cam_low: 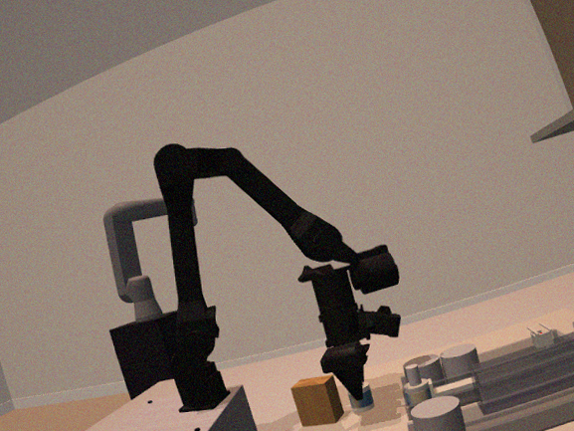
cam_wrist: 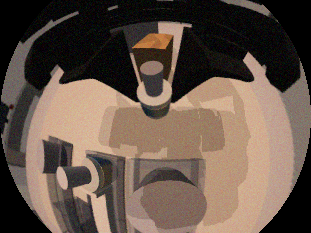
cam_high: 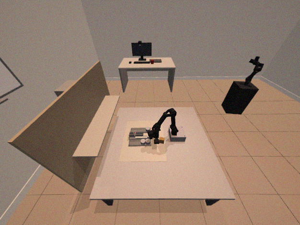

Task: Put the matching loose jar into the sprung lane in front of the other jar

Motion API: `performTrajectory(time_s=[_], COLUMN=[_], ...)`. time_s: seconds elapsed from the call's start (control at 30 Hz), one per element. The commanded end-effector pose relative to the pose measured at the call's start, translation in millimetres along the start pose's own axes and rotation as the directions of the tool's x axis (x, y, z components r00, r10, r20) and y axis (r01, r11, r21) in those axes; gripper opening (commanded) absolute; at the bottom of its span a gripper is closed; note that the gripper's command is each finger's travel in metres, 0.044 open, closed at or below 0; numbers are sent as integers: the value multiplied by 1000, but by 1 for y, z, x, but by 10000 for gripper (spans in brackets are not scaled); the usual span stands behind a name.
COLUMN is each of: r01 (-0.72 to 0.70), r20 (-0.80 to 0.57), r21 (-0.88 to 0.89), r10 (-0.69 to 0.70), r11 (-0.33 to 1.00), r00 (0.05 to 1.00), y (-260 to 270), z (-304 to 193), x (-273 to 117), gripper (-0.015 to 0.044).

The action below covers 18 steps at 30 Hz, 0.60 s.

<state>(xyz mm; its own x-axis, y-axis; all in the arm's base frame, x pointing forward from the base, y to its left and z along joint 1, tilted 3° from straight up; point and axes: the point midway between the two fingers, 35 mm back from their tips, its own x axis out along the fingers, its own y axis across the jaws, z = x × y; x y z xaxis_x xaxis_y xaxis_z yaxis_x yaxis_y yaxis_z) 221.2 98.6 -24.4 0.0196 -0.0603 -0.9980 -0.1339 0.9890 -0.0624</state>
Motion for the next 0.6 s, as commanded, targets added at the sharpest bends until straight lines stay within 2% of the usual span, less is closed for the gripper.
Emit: performTrajectory(time_s=[0.0, 0.33, 0.57], r01=[-9, -9, -9], r20=[15, 16, 16], r21=[-4, -4, -4], r10=[9, 9, 9], r11=[1000, 1000, 1000], r00=[1000, 1000, 1000], y=[1, -4, -5], z=[8, 6, 6], x=[-24, -95, -99], gripper=[0, 0, 0])
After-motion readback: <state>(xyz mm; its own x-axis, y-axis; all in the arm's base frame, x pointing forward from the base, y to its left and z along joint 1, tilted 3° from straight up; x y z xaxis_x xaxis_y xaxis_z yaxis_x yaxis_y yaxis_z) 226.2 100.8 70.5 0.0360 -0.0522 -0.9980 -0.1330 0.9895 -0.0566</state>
